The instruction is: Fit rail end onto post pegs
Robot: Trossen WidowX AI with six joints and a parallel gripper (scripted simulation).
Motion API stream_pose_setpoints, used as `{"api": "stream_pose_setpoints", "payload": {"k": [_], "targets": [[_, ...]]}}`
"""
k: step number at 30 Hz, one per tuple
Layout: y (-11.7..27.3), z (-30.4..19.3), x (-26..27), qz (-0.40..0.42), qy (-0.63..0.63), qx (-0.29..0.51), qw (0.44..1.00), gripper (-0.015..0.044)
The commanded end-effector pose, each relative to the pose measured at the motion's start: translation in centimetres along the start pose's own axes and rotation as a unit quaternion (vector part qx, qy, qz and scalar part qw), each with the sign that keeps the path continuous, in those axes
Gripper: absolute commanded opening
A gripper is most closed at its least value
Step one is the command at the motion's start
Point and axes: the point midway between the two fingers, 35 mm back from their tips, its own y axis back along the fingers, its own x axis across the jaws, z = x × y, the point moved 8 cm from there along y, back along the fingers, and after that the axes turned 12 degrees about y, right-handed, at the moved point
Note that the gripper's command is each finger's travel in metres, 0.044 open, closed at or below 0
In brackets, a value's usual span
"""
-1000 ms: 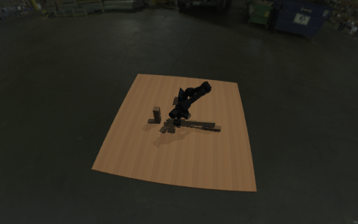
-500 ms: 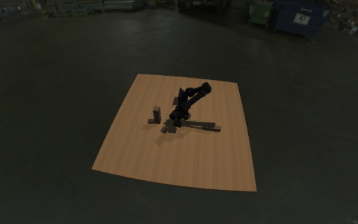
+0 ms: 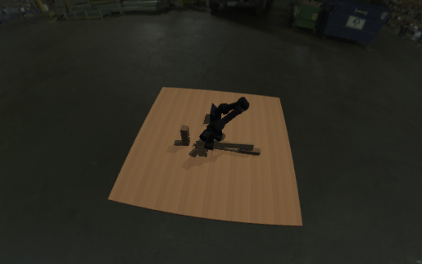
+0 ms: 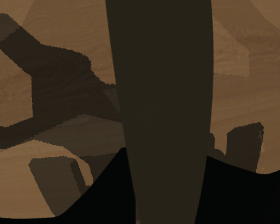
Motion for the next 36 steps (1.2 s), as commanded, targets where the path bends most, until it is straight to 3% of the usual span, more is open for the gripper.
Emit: {"api": "stream_pose_setpoints", "payload": {"k": [1,2,36], "targets": [[-0.1,0.0,0.0,-0.001,-0.001,-0.002,1.000,0.0026],[-0.1,0.0,0.0,-0.001,-0.001,-0.002,1.000,0.0000],[1.1,-0.1,-0.2,-0.001,-0.001,-0.001,1.000,0.0000]]}}
